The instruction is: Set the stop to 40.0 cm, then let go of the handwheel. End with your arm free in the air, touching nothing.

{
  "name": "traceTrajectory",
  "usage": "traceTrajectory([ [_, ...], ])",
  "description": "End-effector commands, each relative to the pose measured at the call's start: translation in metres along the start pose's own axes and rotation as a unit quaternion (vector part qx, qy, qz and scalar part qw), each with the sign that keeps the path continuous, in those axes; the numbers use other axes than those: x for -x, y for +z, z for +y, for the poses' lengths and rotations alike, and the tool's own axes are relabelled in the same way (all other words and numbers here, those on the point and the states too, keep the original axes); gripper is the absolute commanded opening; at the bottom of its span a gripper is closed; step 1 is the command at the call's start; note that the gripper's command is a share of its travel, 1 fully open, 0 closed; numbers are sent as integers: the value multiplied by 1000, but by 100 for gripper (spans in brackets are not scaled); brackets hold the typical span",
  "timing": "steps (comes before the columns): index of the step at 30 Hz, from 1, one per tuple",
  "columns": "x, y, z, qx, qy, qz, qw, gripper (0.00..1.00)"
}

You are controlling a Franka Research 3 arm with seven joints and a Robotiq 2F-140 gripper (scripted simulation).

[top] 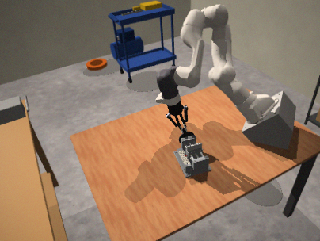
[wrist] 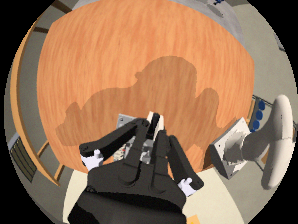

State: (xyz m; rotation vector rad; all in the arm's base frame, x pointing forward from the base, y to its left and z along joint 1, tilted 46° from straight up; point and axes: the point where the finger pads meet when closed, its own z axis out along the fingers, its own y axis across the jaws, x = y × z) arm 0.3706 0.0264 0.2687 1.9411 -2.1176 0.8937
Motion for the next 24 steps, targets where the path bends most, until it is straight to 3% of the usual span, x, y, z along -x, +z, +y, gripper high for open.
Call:
traceTrajectory([
  [1,0,2,-5,-2,-2,0,1000,4],
  [24,0,13,-25,-2,-2,0,1000,4],
])
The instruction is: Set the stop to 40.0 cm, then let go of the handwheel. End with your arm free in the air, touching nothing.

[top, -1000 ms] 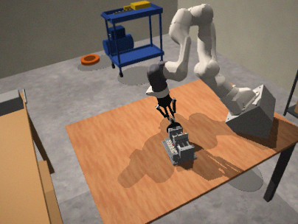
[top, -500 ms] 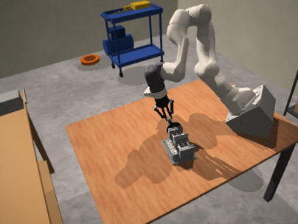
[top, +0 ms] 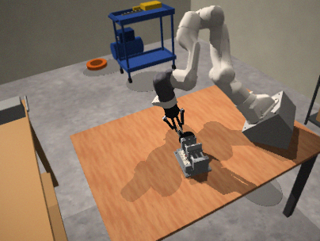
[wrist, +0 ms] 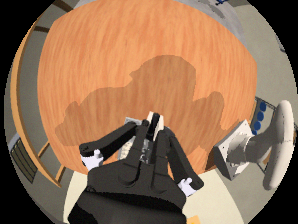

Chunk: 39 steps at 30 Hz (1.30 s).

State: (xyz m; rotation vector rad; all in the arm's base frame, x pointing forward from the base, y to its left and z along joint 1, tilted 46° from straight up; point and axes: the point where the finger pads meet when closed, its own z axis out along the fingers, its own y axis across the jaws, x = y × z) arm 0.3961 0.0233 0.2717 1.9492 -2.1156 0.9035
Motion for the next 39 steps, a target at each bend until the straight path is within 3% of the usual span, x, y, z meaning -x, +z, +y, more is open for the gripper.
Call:
traceTrajectory([
  [1,0,7,-1,3,-1,1,1000,4],
  [17,0,36,-9,3,-1,1,1000,4],
  [27,0,57,3,3,-1,1,1000,4],
  [39,0,64,22,3,-1,1,1000,4],
])
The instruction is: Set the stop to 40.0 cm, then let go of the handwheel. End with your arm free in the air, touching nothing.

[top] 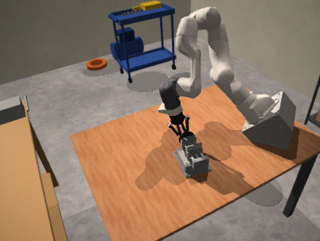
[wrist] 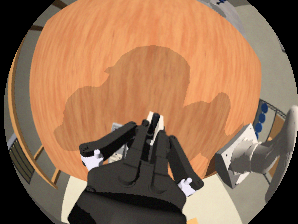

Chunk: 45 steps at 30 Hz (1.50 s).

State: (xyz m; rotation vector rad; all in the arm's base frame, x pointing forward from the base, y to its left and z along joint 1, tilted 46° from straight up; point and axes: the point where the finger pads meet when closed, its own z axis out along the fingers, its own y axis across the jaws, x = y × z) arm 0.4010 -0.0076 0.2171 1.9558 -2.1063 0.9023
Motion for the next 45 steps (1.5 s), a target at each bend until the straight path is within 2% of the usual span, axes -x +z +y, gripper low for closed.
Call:
traceTrajectory([
  [1,0,3,10,3,3,1,1000,4],
  [13,0,-2,28,3,3,1,1000,4],
  [25,1,-21,43,3,3,1,1000,4],
  [27,1,-21,43,3,3,1,1000,4],
  [38,1,-52,38,3,3,1,1000,4],
  [45,1,-60,29,3,3,1,1000,4],
])
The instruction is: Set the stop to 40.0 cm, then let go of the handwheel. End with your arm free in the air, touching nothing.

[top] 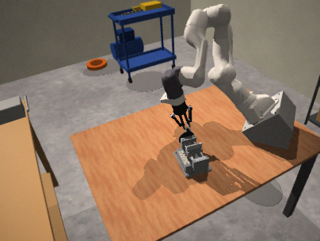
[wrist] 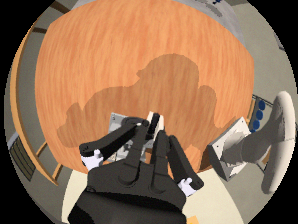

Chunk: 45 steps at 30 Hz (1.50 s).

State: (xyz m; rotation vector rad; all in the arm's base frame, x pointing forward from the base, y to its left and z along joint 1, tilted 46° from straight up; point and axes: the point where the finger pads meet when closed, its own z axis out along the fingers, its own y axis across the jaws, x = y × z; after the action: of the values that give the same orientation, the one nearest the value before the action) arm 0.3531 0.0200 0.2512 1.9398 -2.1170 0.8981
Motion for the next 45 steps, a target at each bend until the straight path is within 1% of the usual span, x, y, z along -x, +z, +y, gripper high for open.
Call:
traceTrajectory([
  [1,0,-6,-6,-1,-2,-1,1000,4],
  [8,0,-10,-22,-1,-2,-1,1000,4],
  [14,0,-8,-35,-1,-2,-1,1000,4],
  [16,0,-8,-35,-1,-2,-1,1000,4],
  [20,0,-4,-43,-1,-2,-1,1000,4],
  [28,0,11,-55,-1,-2,-1,1000,4],
  [31,0,21,-57,-1,-2,-1,1000,4],
  [33,0,21,-57,-1,-2,-1,1000,4],
  [34,1,24,-57,-1,-2,-1,1000,4],
  [39,1,41,-53,-1,-2,-1,1000,4],
  [45,1,52,-44,-1,-2,-1,1000,4],
])
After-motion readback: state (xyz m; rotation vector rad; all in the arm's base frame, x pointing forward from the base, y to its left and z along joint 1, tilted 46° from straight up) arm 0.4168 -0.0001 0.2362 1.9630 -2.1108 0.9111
